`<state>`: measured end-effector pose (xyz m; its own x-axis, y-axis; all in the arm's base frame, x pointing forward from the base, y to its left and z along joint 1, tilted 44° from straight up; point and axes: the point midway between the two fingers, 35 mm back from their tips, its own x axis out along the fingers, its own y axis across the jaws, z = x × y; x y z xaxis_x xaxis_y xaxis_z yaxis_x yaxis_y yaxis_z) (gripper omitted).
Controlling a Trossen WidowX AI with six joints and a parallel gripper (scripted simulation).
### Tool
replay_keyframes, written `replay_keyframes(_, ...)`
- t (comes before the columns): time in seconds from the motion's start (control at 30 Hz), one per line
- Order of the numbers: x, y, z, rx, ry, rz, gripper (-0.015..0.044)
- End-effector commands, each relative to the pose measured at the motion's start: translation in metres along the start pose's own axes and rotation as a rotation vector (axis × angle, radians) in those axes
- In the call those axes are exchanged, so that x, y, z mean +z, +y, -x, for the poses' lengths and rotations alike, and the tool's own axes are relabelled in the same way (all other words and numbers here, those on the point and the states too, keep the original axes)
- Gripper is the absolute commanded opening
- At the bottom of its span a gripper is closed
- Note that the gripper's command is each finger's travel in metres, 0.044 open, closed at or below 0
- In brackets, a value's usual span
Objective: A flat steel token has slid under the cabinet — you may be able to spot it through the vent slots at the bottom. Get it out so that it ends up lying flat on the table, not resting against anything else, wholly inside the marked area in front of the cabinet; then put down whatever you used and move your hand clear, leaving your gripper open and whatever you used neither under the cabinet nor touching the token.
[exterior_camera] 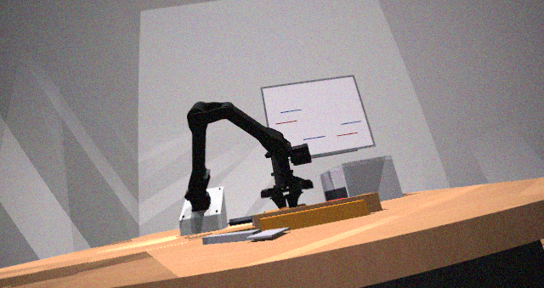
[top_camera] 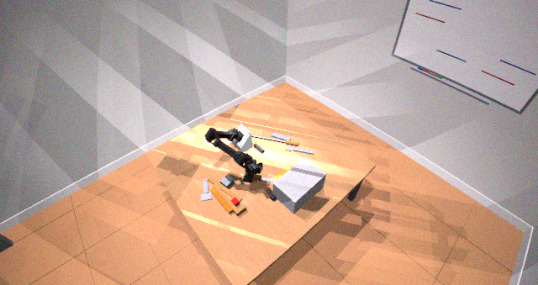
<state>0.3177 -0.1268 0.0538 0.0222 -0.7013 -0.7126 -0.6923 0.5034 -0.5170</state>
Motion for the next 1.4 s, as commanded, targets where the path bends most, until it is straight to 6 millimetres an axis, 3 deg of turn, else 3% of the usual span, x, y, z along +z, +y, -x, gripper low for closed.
replay_keyframes(0.0, -0.008, 0.001, -0.001, 0.004, 0.001, -0.001, 0.0000)
replay_keyframes(0.47, -0.027, -0.001, -0.001, 0.003, 0.002, -0.001, 0.0000)
replay_keyframes(1.37, -0.023, 0.008, 0.021, 0.005, 0.001, 0.014, 0.0000)
